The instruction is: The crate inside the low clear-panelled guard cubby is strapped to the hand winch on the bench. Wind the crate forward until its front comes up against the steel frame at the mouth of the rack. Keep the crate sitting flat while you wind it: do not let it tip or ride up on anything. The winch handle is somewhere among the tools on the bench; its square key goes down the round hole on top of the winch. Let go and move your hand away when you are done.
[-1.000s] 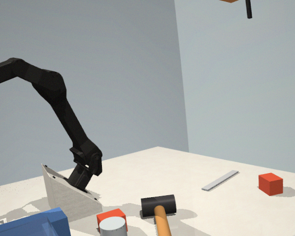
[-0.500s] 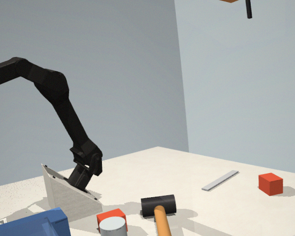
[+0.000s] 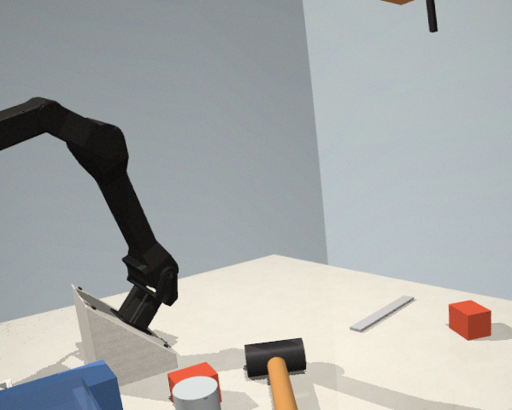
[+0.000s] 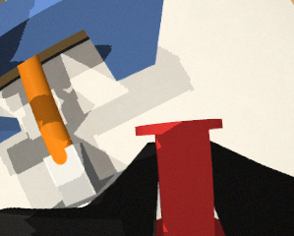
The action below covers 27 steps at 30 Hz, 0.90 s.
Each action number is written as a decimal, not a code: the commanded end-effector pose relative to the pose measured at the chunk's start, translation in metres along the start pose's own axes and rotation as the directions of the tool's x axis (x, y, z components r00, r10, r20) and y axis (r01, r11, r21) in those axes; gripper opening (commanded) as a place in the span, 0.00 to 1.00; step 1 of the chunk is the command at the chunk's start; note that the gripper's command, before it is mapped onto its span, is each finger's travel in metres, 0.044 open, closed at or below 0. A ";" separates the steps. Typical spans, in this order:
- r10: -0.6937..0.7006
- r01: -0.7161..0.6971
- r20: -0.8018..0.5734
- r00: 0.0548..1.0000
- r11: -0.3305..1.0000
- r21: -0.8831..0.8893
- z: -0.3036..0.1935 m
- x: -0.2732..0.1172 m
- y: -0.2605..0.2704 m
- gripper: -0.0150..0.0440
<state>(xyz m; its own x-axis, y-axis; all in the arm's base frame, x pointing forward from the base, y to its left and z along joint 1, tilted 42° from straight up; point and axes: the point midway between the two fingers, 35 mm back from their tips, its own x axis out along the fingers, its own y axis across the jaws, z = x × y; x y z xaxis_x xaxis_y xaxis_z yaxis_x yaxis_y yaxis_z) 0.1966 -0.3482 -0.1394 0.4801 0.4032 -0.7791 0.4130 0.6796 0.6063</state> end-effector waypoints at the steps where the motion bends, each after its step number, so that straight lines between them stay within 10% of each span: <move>1: 0.029 -0.029 0.003 1.000 1.000 -0.011 0.008 0.007 0.017 0.25; 27: 0.031 -0.031 0.003 1.000 0.999 -0.011 0.018 0.011 0.044 0.25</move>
<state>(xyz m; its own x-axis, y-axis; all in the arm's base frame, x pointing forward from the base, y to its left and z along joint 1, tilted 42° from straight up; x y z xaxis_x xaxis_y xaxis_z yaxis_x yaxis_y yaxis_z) 0.2151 -0.3407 -0.1293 0.4801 0.3872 -0.7871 0.4236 0.6834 0.5946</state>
